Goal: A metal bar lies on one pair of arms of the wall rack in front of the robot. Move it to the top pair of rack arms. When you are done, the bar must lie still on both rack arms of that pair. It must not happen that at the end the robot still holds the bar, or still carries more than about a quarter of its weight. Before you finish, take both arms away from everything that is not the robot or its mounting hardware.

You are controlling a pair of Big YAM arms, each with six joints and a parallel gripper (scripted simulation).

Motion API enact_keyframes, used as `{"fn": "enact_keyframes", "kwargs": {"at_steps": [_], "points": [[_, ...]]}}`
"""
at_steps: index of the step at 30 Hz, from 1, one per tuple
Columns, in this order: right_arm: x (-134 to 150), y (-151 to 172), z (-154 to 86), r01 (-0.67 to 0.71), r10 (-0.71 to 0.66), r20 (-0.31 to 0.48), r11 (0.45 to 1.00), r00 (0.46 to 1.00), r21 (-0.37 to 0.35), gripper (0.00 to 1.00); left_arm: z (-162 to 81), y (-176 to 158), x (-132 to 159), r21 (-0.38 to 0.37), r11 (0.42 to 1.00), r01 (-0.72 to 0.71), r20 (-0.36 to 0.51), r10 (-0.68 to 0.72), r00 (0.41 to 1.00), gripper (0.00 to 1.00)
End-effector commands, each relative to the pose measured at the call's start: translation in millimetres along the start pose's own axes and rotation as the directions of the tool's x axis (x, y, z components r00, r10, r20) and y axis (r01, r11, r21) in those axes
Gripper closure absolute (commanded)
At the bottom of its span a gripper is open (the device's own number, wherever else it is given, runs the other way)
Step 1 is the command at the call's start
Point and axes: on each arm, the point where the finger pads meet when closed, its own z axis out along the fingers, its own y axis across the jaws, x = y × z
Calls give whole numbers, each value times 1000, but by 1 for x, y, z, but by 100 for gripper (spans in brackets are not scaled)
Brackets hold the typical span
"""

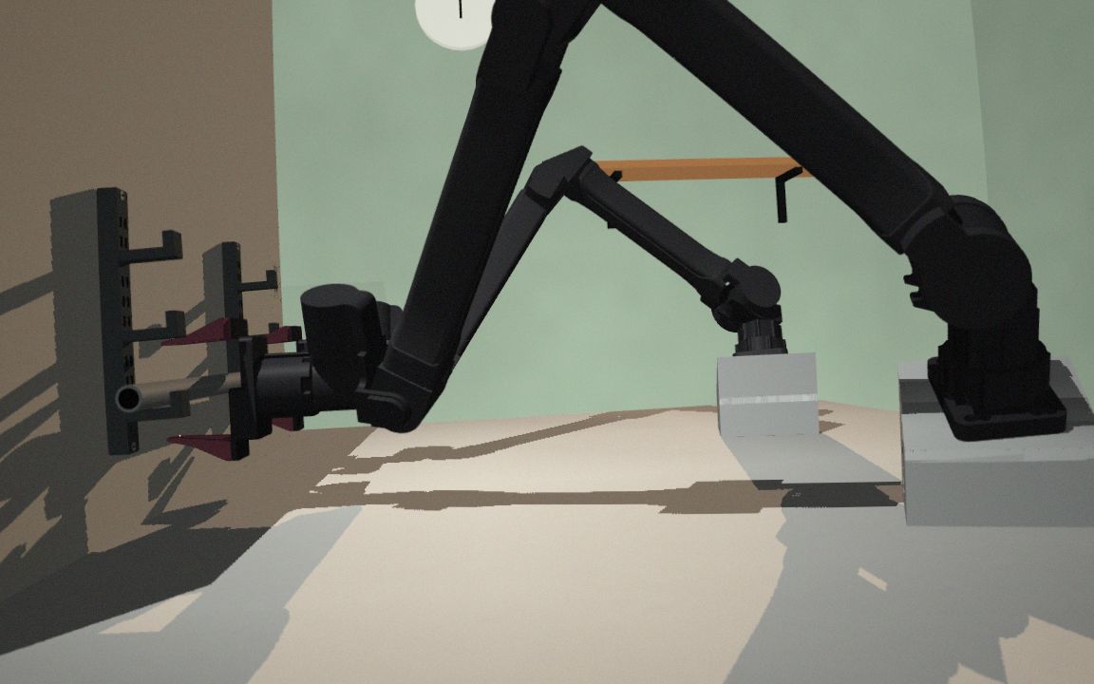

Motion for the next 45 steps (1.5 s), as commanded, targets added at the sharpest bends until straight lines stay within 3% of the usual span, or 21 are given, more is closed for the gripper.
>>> {"fn": "enact_keyframes", "kwargs": {"at_steps": [1,36,45], "points": [[13,2,12,-2,2,-21,1000,1000,7,0,16,13,11,-29,999,29,-23,-30,999,0],[16,2,18,-3,3,-24,1000,1000,7,0,22,14,13,-30,999,29,-25,-30,999,0],[16,2,19,-3,3,-25,1000,1000,7,20,22,13,13,-30,999,29,-25,-30,999,20]]}}
